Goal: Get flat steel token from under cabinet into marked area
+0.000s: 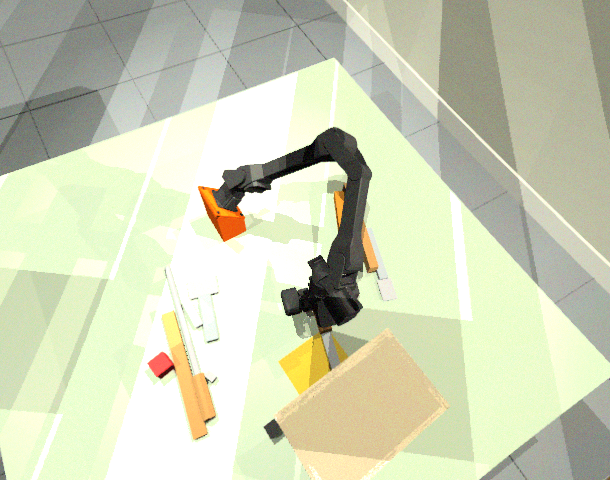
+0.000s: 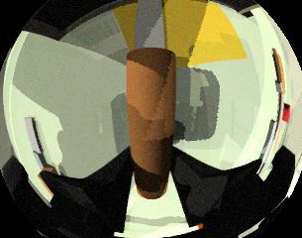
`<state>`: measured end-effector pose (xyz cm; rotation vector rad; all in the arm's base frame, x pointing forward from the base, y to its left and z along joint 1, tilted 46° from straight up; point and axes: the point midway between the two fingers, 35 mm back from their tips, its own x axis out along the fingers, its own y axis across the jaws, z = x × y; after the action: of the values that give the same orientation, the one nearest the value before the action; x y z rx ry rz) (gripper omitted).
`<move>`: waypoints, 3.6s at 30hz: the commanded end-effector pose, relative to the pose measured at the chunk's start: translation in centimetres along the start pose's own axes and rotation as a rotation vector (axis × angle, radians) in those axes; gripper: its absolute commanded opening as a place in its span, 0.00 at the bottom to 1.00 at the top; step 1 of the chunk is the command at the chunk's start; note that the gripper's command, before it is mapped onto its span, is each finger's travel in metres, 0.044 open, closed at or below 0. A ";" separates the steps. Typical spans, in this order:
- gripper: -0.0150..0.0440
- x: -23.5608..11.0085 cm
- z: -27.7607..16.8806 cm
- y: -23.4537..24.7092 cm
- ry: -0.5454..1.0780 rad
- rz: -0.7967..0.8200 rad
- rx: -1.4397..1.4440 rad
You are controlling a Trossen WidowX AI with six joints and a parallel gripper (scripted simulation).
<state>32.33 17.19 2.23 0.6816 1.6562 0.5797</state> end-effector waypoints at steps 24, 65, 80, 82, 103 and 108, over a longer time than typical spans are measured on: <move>0.25 0.1 -3.1 0.1 0.003 -0.001 0.004; 0.25 0.1 -8.0 0.4 0.005 -0.001 0.006; 0.25 0.1 -9.8 0.5 0.006 -0.001 0.007; 0.25 0.1 -10.1 0.5 0.006 -0.001 0.007; 0.25 0.1 -12.4 0.7 0.007 0.000 0.008; 0.25 0.1 -12.9 0.8 0.007 0.000 0.008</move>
<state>20.24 17.68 5.05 0.6852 1.6619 0.5775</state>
